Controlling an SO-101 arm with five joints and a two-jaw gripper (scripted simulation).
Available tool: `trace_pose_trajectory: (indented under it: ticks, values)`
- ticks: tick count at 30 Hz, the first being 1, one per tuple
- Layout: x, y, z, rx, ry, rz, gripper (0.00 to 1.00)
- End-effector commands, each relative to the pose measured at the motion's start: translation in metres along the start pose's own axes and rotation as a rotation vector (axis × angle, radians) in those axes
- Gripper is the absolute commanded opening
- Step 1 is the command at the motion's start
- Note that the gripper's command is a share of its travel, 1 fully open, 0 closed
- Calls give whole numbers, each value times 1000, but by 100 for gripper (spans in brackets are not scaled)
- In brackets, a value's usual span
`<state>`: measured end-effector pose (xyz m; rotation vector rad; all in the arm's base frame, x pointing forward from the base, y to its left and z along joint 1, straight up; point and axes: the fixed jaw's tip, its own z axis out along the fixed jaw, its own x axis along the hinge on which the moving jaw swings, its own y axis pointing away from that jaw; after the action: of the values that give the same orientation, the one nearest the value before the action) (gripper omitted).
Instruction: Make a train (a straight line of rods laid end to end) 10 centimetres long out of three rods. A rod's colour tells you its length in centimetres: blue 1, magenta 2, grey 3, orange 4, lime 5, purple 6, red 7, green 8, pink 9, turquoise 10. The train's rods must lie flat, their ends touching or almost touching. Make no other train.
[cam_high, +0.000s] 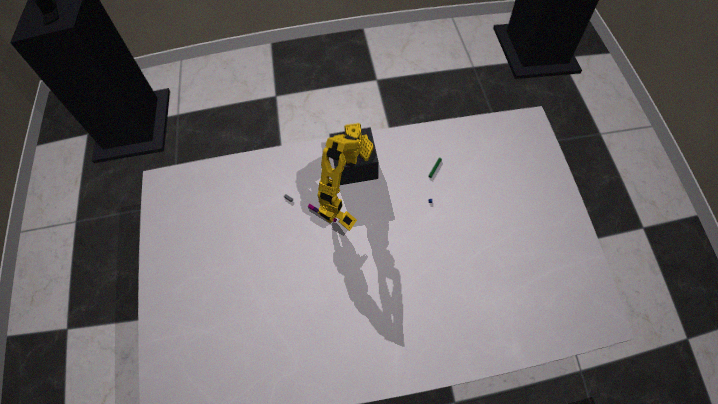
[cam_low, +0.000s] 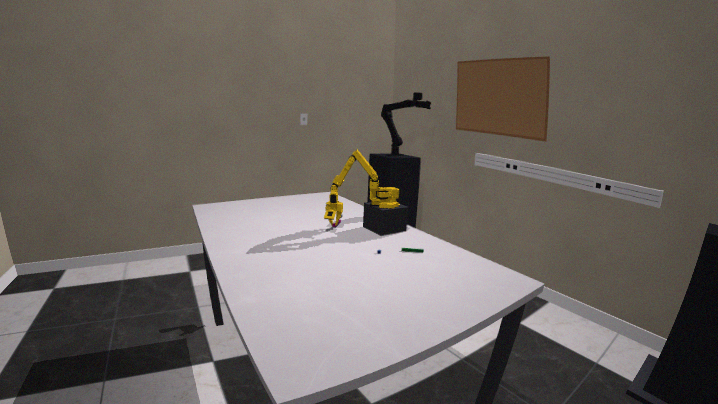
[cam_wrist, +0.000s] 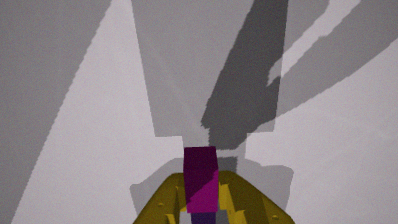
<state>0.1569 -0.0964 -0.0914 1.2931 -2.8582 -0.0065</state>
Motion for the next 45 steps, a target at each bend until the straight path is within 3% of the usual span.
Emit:
trace_pose_trajectory:
  ticks: [1,45]
  values:
    - [1,-1,1,3,-2,3,0]
    - [2,-1,1,0,-2,1,0]
